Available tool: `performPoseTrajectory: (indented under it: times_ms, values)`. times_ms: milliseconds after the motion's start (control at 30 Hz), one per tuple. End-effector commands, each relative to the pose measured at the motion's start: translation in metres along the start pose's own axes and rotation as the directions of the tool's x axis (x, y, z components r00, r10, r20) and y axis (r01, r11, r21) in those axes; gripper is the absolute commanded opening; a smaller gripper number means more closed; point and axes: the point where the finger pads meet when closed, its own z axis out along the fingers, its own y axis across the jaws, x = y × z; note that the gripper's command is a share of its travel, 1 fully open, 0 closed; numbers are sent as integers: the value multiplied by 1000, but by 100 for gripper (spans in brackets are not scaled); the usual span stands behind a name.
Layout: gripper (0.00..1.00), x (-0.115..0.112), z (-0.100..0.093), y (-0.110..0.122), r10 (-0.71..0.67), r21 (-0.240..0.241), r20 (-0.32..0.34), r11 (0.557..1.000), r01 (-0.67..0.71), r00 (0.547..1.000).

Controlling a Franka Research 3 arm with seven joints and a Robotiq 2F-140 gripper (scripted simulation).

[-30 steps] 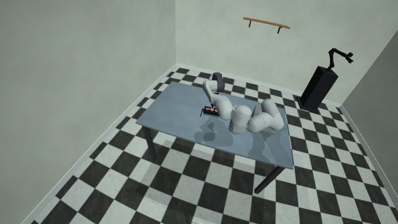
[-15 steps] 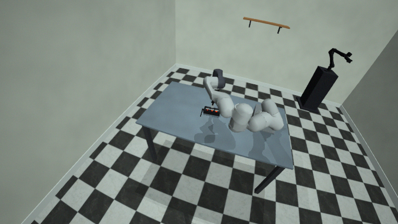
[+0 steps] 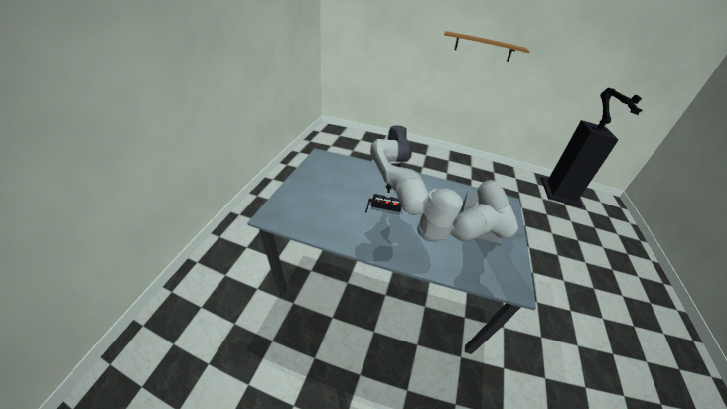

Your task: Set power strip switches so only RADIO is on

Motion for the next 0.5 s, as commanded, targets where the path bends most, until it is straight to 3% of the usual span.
performPoseTrajectory:
  times_ms: [0, 167, 333, 467]
  values:
    - [0, 0, -1, -1, 1, 2, 2, 1000, -1, 1000]
    - [0, -4, -3, -2, 1, 1, 2, 1000, -1, 1000]
    - [0, -44, -15, -16, 1, 1, 2, 1000, -1, 1000]
    - [0, -48, -16, -17, 1, 2, 2, 1000, -1, 1000]
